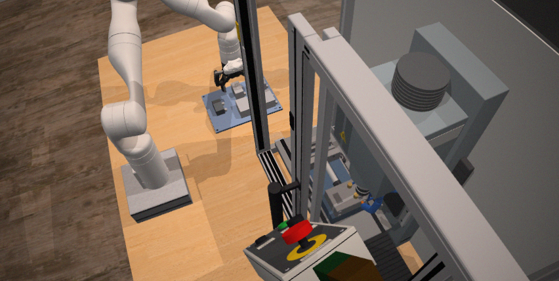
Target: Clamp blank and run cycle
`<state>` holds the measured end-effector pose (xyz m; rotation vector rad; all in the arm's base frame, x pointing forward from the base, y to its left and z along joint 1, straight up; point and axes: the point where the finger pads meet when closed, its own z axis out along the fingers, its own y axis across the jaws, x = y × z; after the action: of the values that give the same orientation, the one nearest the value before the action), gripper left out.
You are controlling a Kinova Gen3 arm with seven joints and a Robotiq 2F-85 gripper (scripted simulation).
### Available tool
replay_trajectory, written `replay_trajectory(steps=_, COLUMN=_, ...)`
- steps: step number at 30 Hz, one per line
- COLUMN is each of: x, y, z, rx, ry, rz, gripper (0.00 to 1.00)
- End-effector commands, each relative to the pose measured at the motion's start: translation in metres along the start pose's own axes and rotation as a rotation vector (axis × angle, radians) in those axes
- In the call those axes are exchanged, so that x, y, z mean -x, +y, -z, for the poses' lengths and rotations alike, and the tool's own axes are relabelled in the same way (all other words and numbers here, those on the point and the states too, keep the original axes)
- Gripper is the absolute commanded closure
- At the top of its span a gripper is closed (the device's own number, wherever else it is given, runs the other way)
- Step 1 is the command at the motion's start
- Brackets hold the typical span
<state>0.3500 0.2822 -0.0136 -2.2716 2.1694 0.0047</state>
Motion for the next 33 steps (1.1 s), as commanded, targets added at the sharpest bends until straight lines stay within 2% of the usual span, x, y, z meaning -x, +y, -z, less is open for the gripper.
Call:
replay_trajectory(steps=1, x=0.0, y=-0.0034, z=-0.0009, rx=-0.006, ry=-0.003, rz=0.002, gripper=0.0)
replay_trajectory(steps=27, x=0.0004, y=-0.0039, z=-0.0011, rx=-0.006, ry=-0.003, rz=0.002, gripper=0.0)
replay_trajectory(steps=28, x=0.0, y=-0.0011, z=0.0003, rx=-0.001, ry=0.0, rz=0.0, gripper=0.9)
replay_trajectory(steps=33, x=0.0, y=-0.0011, z=0.0003, rx=-0.001, ry=0.0, rz=0.0, gripper=0.9)
